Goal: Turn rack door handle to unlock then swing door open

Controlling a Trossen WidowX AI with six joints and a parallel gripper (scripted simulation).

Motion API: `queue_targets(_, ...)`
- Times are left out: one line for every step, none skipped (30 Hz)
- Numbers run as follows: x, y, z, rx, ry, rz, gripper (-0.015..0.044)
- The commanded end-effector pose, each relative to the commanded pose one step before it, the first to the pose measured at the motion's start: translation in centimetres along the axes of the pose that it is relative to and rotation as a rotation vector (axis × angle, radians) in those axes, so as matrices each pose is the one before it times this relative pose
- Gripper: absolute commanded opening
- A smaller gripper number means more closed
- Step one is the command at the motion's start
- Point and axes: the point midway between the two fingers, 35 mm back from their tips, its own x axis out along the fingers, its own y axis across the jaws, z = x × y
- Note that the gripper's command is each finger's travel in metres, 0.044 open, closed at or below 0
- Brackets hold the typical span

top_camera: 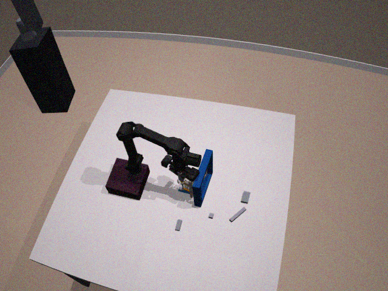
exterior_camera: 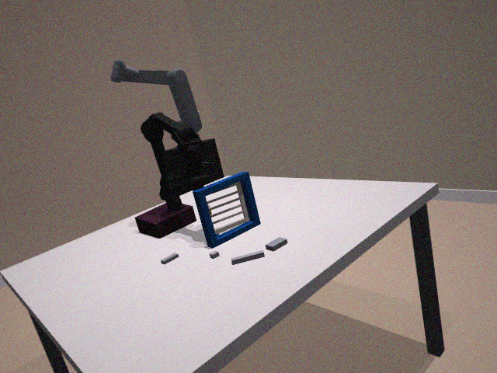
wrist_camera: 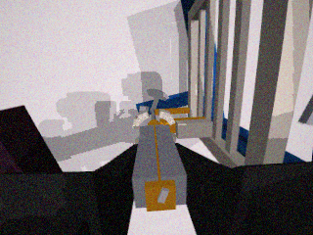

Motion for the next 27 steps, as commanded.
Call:
queue_targets(-0.062, 0.409, 0.254, 0.1081, -0.00620, -0.01676, 0.0026)
queue_targets(0.002, 0.180, 0.040, 0.0172, -0.00004, 0.00014, 0.0026)
queue_targets(0.001, 0.194, 0.048, 0.0171, -0.00005, 0.00015, 0.0026)
queue_targets(0.002, 0.196, 0.043, 0.0172, -0.00004, 0.00015, 0.0026)
queue_targets(0.003, 0.196, 0.038, 0.0172, -0.00004, 0.00015, 0.0026)
queue_targets(0.001, 0.194, 0.045, 0.0158, -0.00005, 0.00015, 0.0026)
queue_targets(0.001, 0.195, 0.040, 0.0158, -0.00004, 0.00015, 0.0026)
queue_targets(0.002, 0.195, 0.036, 0.0158, -0.00004, 0.00015, 0.0026)
queue_targets(0.001, 0.195, 0.044, 0.0150, -0.00005, 0.00015, 0.0026)
queue_targets(0.002, 0.197, 0.040, 0.0151, -0.00004, 0.00015, 0.0026)
queue_targets(0.002, 0.197, 0.035, 0.0151, -0.00004, 0.00015, 0.0026)
queue_targets(0.001, 0.196, 0.044, 0.0144, -0.00005, 0.00016, 0.0026)
queue_targets(0.002, 0.198, 0.040, 0.0146, -0.00004, 0.00016, 0.0026)
queue_targets(0.002, 0.199, 0.035, 0.0146, -0.00004, 0.00016, 0.0026)
queue_targets(0.001, 0.197, 0.044, 0.0141, -0.00005, 0.00016, 0.0026)
queue_targets(0.002, 0.199, 0.040, 0.0142, -0.00004, 0.00016, 0.0026)
queue_targets(0.002, 0.199, 0.035, 0.0142, -0.00004, 0.00016, 0.0026)
queue_targets(0.002, 0.199, 0.041, 0.0140, -0.00005, 0.00016, 0.0026)
queue_targets(0.002, 0.201, 0.036, 0.0141, -0.00004, 0.00016, 0.0026)
queue_targets(0.003, 0.201, 0.033, 0.0140, -0.00004, 0.00016, 0.0026)
queue_targets(0.001, 0.200, 0.046, 0.0137, -0.00005, 0.00017, 0.0026)
queue_targets(0.002, 0.201, 0.041, 0.0138, -0.00005, 0.00017, 0.0026)
queue_targets(0.002, 0.201, 0.037, 0.0138, -0.00004, 0.00016, 0.0026)
queue_targets(0.001, 0.200, 0.046, 0.0136, -0.00005, 0.00017, 0.0026)
queue_targets(0.002, 0.201, 0.041, 0.0137, -0.00004, 0.00017, 0.0026)
queue_targets(0.002, 0.201, 0.036, 0.0137, -0.00004, 0.00017, 0.0026)
queue_targets(0.001, 0.200, 0.045, 0.0135, -0.00005, 0.00018, 0.0026)
